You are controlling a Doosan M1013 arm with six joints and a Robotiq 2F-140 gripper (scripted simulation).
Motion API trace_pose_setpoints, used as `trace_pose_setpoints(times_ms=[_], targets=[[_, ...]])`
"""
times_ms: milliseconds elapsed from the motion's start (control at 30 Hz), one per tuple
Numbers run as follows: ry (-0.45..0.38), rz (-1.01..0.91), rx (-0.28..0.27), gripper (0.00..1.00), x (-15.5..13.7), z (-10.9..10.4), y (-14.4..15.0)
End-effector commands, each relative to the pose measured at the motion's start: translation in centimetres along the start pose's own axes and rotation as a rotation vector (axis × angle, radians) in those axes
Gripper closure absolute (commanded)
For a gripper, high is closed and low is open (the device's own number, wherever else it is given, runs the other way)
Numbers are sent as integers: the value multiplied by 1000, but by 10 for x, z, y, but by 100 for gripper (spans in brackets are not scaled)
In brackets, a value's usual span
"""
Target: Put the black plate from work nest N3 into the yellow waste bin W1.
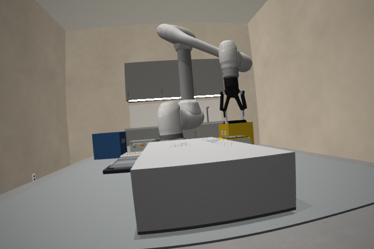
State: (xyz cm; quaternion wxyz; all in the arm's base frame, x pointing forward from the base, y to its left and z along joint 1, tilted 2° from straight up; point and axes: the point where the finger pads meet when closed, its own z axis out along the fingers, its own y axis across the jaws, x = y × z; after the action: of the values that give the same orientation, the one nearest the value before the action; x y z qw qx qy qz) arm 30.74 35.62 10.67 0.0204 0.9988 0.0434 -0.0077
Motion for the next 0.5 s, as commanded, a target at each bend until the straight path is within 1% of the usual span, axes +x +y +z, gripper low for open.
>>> trace_pose_setpoints(times_ms=[0, 467], targets=[[0, 0, 0, 90, 0, 4, 0], [0, 0, 0, 90, 0, 20, 0]])
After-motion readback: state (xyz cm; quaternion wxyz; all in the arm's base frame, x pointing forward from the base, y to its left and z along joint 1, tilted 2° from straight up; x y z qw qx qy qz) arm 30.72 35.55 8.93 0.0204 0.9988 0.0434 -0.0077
